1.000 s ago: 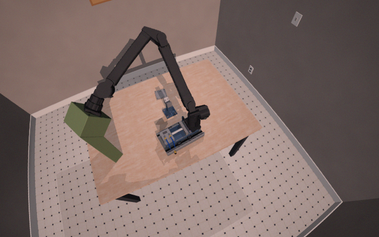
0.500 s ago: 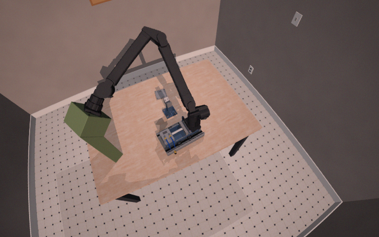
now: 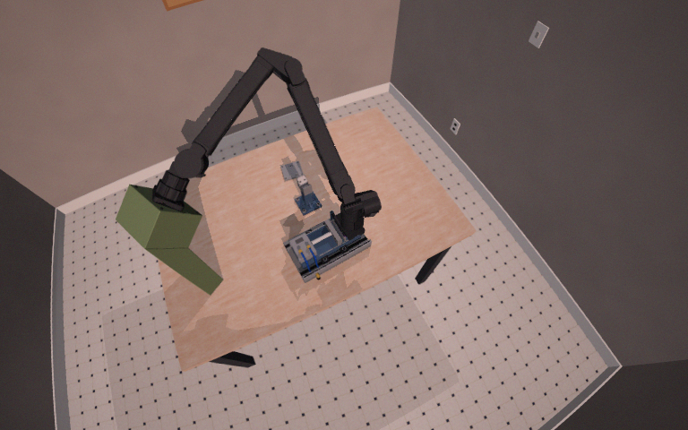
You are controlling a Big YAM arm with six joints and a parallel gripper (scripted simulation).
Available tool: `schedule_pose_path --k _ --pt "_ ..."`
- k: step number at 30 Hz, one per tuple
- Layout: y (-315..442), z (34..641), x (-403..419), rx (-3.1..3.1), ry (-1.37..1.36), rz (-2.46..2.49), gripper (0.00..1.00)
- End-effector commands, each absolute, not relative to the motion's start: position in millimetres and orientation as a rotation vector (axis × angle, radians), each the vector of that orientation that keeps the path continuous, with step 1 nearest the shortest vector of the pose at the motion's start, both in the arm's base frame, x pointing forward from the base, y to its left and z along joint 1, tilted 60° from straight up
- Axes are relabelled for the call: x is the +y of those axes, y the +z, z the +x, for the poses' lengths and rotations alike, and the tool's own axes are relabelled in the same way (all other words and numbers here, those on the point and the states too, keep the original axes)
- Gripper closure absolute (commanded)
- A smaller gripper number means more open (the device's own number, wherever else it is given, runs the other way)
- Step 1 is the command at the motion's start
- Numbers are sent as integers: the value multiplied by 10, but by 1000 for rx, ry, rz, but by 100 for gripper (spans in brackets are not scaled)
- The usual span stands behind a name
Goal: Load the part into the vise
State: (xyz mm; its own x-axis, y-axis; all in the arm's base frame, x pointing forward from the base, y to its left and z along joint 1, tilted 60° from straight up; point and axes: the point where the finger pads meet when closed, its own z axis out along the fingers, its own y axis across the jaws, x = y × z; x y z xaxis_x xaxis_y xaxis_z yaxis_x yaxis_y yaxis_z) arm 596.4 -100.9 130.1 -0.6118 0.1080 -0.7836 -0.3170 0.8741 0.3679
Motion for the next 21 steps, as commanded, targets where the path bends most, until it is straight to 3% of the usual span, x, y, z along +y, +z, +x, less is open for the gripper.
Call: schedule_pose_path --k 1,21 --pt "1296 6045 -878 2145 617 -167 100" --pt "1323 6033 -870 2142 615 -169 100"
